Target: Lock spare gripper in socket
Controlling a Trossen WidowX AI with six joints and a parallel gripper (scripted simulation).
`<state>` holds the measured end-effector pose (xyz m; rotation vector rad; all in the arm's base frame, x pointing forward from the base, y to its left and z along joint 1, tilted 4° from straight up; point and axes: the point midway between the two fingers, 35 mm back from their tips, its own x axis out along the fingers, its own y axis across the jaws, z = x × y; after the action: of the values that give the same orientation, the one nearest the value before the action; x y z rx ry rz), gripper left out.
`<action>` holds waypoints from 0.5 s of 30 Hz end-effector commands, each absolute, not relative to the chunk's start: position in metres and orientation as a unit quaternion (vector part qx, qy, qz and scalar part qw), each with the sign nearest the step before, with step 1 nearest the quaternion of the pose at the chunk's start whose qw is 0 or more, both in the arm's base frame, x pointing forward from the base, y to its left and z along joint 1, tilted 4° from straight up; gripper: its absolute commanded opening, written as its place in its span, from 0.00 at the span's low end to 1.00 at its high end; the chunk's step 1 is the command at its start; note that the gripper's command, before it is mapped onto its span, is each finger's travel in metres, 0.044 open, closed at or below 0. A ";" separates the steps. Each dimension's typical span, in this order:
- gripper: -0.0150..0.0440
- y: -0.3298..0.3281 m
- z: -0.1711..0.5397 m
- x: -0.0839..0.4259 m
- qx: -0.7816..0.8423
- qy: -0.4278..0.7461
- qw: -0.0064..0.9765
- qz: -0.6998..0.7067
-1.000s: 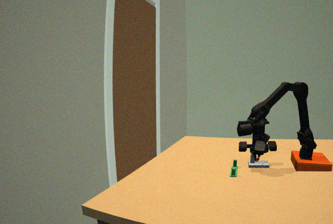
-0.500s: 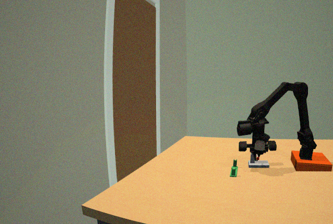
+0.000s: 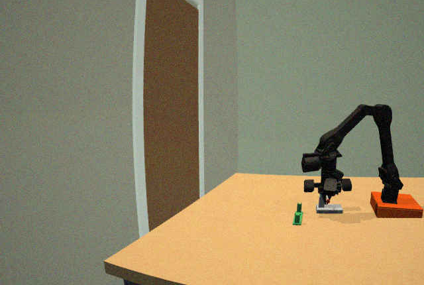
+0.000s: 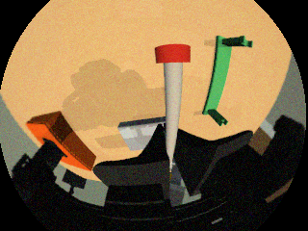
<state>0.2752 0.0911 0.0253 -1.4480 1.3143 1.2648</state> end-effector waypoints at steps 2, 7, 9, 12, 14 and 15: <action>0.25 0.087 0.025 0.277 -0.572 0.519 0.395 0.498; 0.25 0.086 0.025 0.277 -0.572 0.519 0.394 0.498; 0.25 0.084 0.025 0.277 -0.572 0.519 0.394 0.499; 0.25 0.083 0.025 0.277 -0.572 0.519 0.394 0.499; 0.25 0.082 0.025 0.277 -0.571 0.519 0.393 0.499; 0.25 0.082 0.025 0.277 -0.571 0.519 0.393 0.499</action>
<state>0.2761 0.0847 0.0249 -1.4463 1.3170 1.2694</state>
